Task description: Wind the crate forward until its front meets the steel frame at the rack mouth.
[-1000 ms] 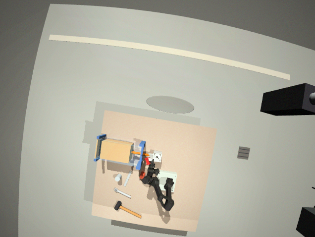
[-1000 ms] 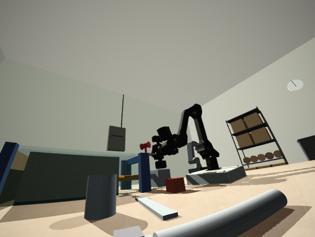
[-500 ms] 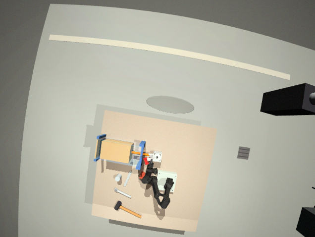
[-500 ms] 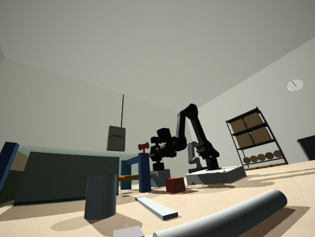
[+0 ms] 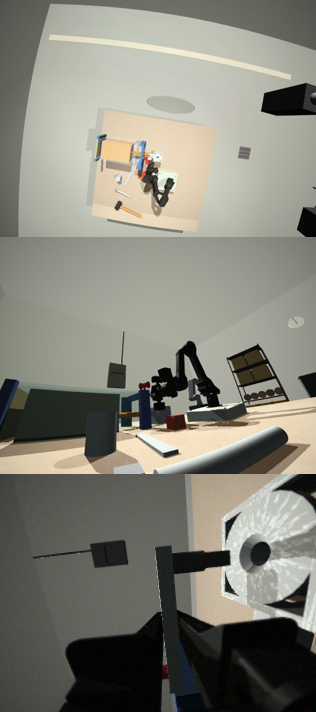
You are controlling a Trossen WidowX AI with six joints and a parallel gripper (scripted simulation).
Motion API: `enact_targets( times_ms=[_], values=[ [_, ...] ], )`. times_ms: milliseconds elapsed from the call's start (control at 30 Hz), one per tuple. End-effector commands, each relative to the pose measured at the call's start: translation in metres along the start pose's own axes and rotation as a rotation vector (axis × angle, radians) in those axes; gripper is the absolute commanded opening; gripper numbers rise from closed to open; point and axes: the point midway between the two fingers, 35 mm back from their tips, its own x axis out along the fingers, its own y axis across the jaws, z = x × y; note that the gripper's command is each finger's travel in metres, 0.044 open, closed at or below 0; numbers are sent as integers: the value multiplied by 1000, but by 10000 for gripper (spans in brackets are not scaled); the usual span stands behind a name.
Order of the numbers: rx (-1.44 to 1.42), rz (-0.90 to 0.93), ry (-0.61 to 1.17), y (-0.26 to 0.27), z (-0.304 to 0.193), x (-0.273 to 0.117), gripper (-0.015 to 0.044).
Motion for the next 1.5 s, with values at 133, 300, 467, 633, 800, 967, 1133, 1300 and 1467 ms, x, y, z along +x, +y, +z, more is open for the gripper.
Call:
enact_targets(
  times_ms=[133, 300, 467, 633, 800, 967, 1133, 1300, 1467],
  values=[
    [0, 2, -5, -6, 1, 0, 0],
    [0, 2, -5, -11, 1, 0, 0],
    [0, 2, -5, -11, 1, 0, 0],
    [0, 2, -3, -11, 1, -2, 0],
    [1, 2, -1, -12, 2, -4, 0],
    [2, 2, 1, -13, 3, -6, 0],
    [2, 2, 3, -14, 3, -6, 0],
    [2, 2, 7, -15, 3, -6, 0],
    [2, 2, 7, -16, 3, -6, 0]
  ],
)
